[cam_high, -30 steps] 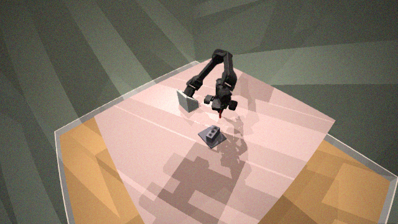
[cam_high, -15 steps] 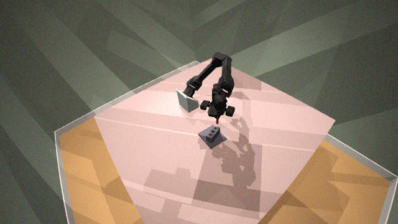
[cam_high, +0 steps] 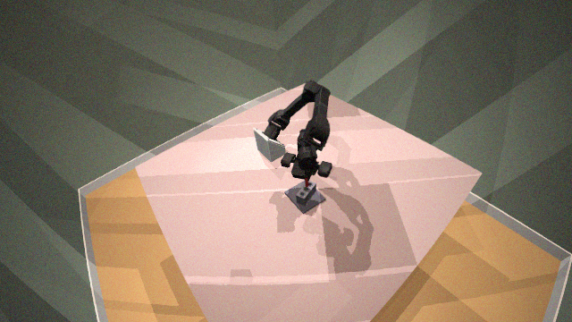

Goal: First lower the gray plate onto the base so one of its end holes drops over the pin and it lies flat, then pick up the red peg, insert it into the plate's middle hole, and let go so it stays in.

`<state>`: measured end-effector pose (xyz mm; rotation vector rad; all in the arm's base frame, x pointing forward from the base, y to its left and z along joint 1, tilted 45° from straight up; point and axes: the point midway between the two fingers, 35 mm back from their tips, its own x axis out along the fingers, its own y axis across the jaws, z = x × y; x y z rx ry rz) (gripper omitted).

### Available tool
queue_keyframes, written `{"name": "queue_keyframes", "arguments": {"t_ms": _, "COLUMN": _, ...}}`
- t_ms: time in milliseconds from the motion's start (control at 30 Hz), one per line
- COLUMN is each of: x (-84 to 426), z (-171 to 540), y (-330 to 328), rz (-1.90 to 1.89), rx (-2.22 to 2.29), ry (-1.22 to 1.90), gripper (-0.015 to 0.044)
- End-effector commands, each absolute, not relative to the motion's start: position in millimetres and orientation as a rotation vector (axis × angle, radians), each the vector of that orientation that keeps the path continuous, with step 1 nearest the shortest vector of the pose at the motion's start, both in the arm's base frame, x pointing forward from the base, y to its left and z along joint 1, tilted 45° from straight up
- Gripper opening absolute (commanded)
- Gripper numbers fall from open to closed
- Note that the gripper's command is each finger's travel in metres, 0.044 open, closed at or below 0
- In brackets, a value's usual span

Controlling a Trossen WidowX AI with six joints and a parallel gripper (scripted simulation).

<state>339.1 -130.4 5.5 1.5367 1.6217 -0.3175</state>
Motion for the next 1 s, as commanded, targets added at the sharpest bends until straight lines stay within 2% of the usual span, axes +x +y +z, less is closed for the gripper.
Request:
{"name": "queue_keyframes", "arguments": {"t_ms": 0, "x": 340.2, "z": 1.3, "y": -137.4, "rz": -0.318, "rx": 1.533, "ry": 1.615, "gripper": 0.0000}}
{"name": "queue_keyframes", "arguments": {"t_ms": 967, "x": 341.7, "z": 2.5, "y": -135.6, "rz": -0.315, "rx": 1.533, "ry": 1.615, "gripper": 0.0000}}
